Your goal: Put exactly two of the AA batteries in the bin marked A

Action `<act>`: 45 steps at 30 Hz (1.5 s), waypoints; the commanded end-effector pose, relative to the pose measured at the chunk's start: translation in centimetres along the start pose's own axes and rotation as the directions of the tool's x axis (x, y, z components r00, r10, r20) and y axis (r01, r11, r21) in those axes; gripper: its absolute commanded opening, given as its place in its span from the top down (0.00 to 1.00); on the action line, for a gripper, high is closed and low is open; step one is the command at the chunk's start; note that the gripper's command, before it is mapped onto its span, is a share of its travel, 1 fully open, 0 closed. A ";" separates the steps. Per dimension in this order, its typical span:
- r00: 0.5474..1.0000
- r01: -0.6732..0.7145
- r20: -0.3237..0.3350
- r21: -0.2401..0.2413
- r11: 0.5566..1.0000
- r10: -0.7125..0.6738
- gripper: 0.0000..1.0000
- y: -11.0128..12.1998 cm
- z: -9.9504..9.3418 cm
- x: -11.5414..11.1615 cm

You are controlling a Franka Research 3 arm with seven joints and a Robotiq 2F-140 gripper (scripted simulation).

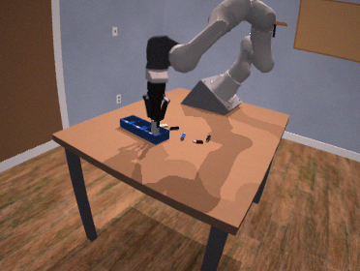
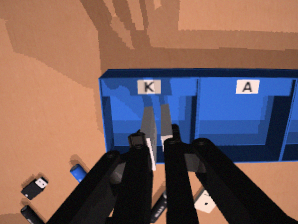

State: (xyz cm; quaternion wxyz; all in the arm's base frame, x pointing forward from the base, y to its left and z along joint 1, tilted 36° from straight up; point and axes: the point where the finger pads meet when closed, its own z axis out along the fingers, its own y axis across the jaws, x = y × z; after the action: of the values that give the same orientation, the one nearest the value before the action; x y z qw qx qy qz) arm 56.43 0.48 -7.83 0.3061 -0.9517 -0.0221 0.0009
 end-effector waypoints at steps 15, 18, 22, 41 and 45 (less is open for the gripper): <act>1.000 0.003 -0.003 0.001 1.000 -0.003 0.95 -0.1 -0.2 0.1; 1.000 0.003 -0.003 0.001 1.000 -0.003 0.95 -0.1 -0.6 0.1; 1.000 0.003 -0.003 0.001 1.000 -0.003 0.95 -0.1 -1.1 0.1; 1.000 0.003 -0.003 0.001 1.000 -0.003 0.95 -0.1 -4.5 0.1; 1.000 0.003 -0.003 0.001 1.000 -0.003 0.95 -0.1 -5.2 0.1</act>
State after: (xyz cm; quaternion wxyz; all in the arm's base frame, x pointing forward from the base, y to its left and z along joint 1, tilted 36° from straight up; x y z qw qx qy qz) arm 56.99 -2.33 -3.87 0.3039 -0.9524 -0.0253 -0.0069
